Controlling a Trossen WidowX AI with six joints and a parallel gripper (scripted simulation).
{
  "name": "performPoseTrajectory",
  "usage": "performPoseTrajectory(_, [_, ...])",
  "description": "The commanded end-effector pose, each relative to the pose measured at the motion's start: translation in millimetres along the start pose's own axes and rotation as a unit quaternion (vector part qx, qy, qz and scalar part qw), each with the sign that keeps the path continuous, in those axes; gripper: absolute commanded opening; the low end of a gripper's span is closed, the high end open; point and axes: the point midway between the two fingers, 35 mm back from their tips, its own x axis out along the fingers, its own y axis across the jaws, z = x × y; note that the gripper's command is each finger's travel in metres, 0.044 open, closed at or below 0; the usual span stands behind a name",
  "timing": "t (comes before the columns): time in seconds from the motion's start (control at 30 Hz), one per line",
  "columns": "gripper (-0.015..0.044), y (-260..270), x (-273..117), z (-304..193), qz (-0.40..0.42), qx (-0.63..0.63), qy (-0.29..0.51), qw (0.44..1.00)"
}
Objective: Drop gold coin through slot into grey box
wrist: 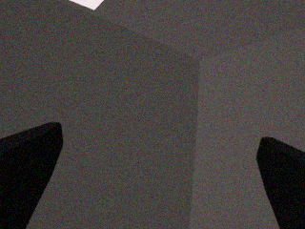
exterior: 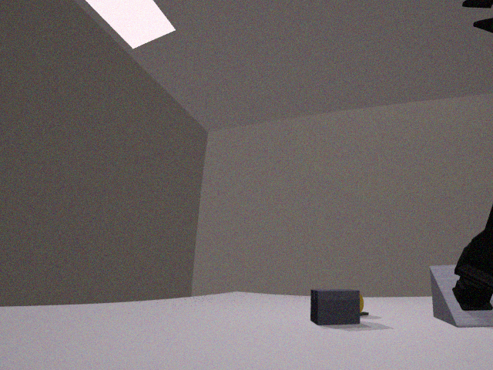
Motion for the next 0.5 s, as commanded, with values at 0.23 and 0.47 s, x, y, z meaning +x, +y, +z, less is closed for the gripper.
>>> performPoseTrajectory(0.23, [0.019,-26.1,49.1,2.6,0.079,0.0,-0.017,0.997])
performPoseTrajectory(0.47, [0.0161,-51.8,103.0,-5.8,0.115,0.0,-0.057,0.992])
